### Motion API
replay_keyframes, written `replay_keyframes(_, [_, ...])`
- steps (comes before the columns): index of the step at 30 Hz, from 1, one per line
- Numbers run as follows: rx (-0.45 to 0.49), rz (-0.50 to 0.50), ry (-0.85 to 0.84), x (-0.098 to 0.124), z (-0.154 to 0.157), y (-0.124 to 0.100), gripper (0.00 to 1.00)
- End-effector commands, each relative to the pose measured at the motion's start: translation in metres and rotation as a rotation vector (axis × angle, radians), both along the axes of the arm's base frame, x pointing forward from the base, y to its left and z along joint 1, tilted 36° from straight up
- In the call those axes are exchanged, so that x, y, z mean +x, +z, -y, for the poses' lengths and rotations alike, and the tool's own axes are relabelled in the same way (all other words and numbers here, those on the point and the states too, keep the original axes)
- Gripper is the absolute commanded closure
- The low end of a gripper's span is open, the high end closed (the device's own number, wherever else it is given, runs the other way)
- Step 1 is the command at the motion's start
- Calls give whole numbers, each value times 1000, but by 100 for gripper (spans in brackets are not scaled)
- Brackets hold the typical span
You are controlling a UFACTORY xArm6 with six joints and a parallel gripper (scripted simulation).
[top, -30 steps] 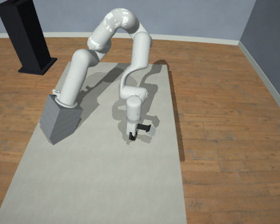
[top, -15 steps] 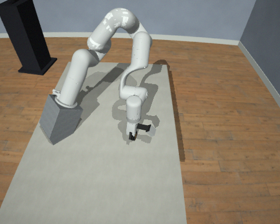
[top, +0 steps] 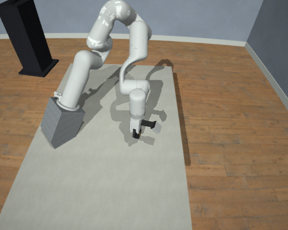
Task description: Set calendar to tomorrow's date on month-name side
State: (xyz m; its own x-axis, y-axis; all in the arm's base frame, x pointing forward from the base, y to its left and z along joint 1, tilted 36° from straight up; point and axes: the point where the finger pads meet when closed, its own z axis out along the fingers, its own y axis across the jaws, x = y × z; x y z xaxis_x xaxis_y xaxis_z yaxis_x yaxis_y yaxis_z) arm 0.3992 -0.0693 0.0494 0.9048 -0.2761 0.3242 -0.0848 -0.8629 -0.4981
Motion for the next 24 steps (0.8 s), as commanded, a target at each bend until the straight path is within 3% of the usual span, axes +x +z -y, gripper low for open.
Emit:
replay_keyframes(1, [4, -5, 3, -15, 14, 30, 73])
replay_keyframes(20, [11, -12, -10, -18, 16, 37, 73])
replay_keyframes(24, [49, -53, -85, -19, 10, 40, 73])
